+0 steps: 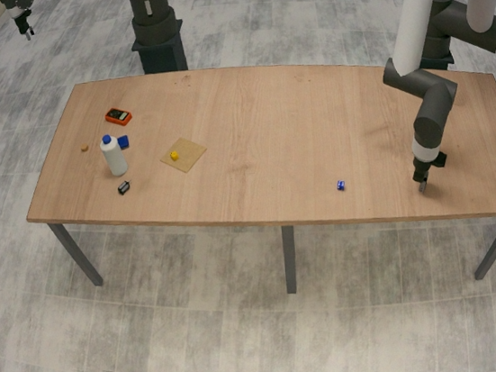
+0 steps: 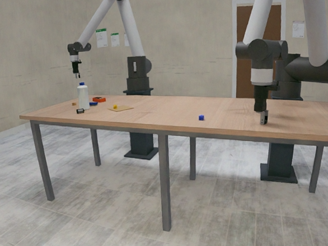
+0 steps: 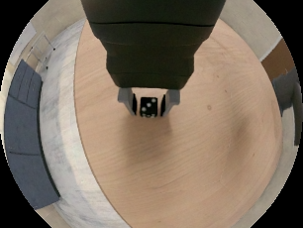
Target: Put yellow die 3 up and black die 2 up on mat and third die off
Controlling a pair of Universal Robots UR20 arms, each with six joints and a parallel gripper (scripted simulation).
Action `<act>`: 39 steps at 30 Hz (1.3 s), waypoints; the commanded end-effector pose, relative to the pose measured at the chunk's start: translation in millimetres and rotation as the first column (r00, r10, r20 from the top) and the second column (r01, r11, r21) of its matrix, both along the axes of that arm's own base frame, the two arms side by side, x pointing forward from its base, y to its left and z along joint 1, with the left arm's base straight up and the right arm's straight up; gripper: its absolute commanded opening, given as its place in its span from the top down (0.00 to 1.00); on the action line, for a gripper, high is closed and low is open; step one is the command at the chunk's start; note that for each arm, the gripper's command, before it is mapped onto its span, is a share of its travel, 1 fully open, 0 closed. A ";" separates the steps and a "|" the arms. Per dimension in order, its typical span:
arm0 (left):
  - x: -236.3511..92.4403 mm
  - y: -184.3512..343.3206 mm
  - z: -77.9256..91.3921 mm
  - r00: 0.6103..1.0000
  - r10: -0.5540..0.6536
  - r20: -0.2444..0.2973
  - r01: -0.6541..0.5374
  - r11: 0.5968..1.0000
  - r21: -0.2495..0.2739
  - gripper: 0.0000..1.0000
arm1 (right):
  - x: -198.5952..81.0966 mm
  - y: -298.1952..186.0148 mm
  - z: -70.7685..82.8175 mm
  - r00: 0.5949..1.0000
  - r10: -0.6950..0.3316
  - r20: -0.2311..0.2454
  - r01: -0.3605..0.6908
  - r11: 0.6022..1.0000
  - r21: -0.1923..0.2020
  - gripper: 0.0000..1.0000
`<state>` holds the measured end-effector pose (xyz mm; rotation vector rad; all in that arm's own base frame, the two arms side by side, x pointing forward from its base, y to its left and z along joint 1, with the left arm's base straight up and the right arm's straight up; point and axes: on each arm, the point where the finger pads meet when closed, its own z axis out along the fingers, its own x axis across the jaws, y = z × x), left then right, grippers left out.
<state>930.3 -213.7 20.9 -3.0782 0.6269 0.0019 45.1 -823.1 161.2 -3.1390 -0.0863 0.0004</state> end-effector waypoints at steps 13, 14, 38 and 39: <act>0.5 -0.2 0.6 1.000 0.000 0.001 0.000 1.000 0.000 0.51 | 0.1 -0.6 0.7 1.000 0.000 0.000 0.000 1.000 -0.001 0.00; 0.5 -0.2 0.6 1.000 0.000 0.001 0.000 1.000 0.000 0.51 | 0.1 -0.6 0.7 1.000 0.000 0.000 0.000 1.000 -0.001 0.00; 0.5 -0.2 0.6 1.000 0.000 0.001 0.000 1.000 0.000 0.51 | 0.1 -0.6 0.7 1.000 0.000 0.000 0.000 1.000 -0.001 0.00; 0.5 -0.2 0.6 1.000 0.000 0.001 0.000 1.000 0.000 0.51 | 0.1 -0.6 0.7 1.000 0.000 0.000 0.000 1.000 -0.001 0.00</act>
